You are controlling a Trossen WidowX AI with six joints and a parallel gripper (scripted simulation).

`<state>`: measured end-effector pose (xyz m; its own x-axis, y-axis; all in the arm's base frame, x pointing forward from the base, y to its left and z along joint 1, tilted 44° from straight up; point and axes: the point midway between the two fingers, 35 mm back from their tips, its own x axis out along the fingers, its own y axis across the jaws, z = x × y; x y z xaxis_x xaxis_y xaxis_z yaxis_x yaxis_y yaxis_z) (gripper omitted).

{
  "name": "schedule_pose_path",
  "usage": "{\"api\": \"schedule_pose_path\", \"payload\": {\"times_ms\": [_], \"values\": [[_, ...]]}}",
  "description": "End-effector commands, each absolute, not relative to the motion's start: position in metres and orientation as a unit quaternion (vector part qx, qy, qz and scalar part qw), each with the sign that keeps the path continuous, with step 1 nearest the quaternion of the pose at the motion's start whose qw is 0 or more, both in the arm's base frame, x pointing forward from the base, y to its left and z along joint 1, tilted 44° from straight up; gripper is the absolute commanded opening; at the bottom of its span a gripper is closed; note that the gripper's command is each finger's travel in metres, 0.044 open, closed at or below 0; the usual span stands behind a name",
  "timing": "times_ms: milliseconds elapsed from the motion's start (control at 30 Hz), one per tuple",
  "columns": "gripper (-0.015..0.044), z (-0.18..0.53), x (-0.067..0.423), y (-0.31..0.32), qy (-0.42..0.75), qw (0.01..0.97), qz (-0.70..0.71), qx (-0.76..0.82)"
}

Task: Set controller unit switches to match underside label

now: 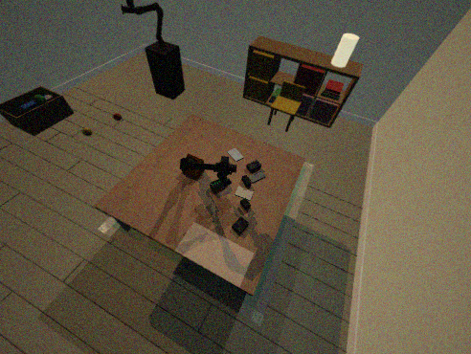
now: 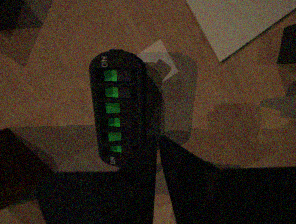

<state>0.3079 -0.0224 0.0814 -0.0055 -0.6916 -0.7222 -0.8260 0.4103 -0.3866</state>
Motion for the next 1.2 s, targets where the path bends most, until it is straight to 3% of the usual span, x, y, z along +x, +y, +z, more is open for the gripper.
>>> {"api": "schedule_pose_path", "payload": {"times_ms": [0, 200, 767, 833, 1167], "values": [[0.0, 0.082, 0.307, -0.022, 0.706, 0.457, 0.073, -0.536], [0.0, 0.082, 0.307, -0.022, 0.706, 0.457, 0.073, -0.536], [0.044, 0.081, 0.308, -0.022, 0.705, 0.456, 0.074, -0.538], [0.044, 0.081, 0.308, -0.022, 0.705, 0.456, 0.074, -0.538], [0.0177, 0.139, 0.305, 0.033, 0.706, 0.455, 0.074, -0.537]]}}
